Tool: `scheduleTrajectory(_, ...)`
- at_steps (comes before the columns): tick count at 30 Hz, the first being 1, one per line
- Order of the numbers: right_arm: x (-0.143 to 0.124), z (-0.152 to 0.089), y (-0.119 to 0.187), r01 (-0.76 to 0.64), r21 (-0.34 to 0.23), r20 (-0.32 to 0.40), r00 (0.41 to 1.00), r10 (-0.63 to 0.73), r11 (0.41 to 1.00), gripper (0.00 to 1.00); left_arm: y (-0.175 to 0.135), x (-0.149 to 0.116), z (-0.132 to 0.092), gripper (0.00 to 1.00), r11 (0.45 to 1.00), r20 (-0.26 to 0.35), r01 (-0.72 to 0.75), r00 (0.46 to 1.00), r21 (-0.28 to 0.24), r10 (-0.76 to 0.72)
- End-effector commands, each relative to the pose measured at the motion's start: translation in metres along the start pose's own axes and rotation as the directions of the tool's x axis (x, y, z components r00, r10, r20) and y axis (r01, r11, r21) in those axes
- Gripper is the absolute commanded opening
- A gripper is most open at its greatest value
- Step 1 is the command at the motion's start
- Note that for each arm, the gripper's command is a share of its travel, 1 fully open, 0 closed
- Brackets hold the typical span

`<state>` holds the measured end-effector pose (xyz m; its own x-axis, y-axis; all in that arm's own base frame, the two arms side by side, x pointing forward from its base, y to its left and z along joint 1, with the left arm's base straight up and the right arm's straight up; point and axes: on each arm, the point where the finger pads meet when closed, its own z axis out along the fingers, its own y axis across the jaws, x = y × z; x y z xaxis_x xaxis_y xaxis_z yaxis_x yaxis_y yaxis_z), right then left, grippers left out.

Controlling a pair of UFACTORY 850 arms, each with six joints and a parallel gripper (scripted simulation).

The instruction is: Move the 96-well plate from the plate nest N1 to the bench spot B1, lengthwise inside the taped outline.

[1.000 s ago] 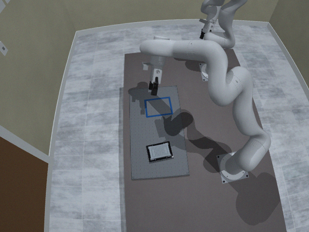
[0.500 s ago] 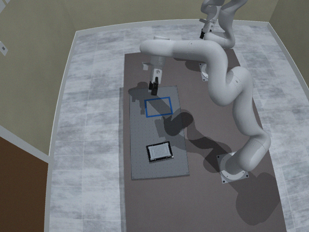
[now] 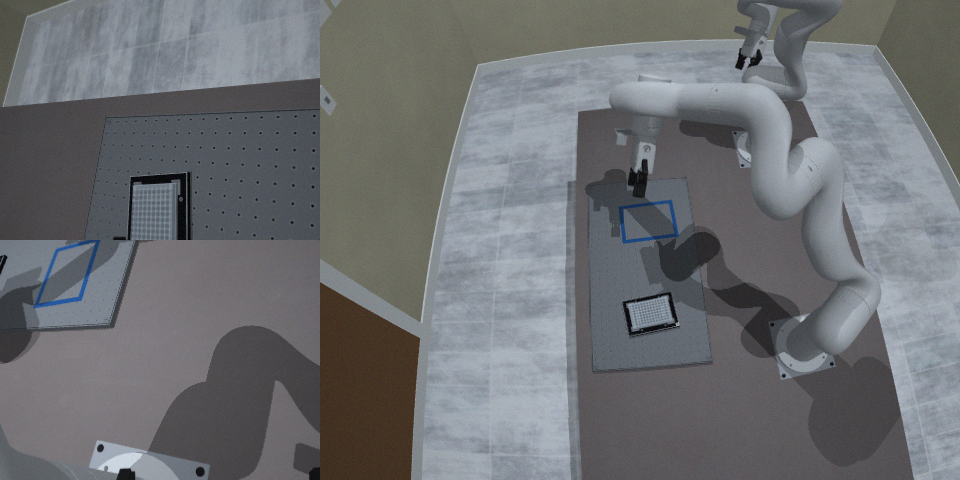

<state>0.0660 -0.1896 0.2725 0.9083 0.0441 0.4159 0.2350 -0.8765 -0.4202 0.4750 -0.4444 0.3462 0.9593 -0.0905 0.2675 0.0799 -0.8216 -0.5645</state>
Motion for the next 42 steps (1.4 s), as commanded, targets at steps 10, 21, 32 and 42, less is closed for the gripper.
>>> scheduleTrajectory(10, 0.0110, -0.0224, -0.0108, 0.000, -0.002, 0.001, 1.000, 0.000, 1.000, 1.00, -0.0004, 0.0007, -0.0012, 1.00, 1.000, -0.001, 0.001, 1.000, -0.002, -0.001)
scheduleTrajectory(21, 0.0107, -0.0227, -0.0104, -0.006, -0.003, 0.003, 1.000, 0.006, 1.000, 1.00, -0.0004, 0.0007, -0.0012, 1.00, 1.000, -0.001, 0.001, 1.000, -0.002, -0.001)
scheduleTrajectory(32, 0.0095, -0.0235, -0.0094, -0.027, -0.010, 0.009, 1.000, 0.027, 1.000, 1.00, -0.0004, 0.0007, -0.0012, 1.00, 1.000, -0.001, 0.001, 1.000, -0.002, -0.001)
scheduleTrajectory(42, 0.0070, -0.0255, -0.0071, -0.073, -0.025, 0.022, 0.997, 0.073, 0.997, 1.00, -0.0004, 0.0007, -0.0012, 1.00, 1.000, -0.001, 0.001, 1.000, -0.002, -0.001)
